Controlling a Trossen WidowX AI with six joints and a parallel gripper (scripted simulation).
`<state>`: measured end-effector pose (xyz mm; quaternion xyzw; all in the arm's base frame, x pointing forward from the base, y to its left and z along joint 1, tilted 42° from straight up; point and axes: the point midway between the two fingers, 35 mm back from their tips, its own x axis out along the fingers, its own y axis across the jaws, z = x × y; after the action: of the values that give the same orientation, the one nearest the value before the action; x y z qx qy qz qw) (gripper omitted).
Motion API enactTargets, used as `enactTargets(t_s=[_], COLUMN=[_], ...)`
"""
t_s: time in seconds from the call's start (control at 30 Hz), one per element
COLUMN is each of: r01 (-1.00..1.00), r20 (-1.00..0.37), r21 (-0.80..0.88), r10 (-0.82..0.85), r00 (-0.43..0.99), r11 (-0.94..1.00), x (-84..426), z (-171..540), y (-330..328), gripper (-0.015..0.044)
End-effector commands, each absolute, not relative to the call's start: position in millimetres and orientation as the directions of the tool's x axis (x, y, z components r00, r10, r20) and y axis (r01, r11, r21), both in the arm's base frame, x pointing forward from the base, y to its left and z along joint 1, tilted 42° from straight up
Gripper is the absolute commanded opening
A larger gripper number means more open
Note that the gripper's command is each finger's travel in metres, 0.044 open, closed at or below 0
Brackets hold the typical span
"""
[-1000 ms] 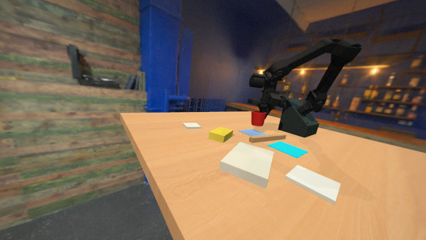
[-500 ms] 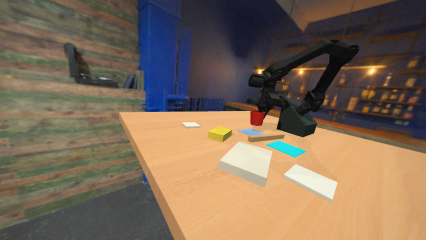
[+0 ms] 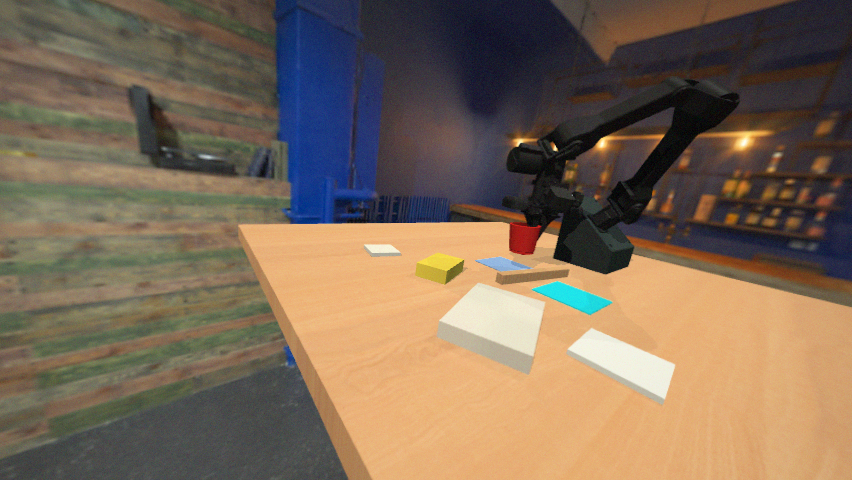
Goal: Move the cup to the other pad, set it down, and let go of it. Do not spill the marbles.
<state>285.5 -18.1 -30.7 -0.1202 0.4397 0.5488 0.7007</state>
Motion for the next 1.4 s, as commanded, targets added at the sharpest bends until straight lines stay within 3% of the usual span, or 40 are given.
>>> enactTargets(t_s=[0.0, 1.37], r01=[-0.873, -0.874], r20=[-0.744, -0.741], r21=[0.322, 0.323], r10=[0.668, 0.672], r00=[0.006, 0.006], r11=[0.366, 0.364], x=[286, 304], z=[-24, 57], y=[-10, 77], gripper=[0.0, 0.0])
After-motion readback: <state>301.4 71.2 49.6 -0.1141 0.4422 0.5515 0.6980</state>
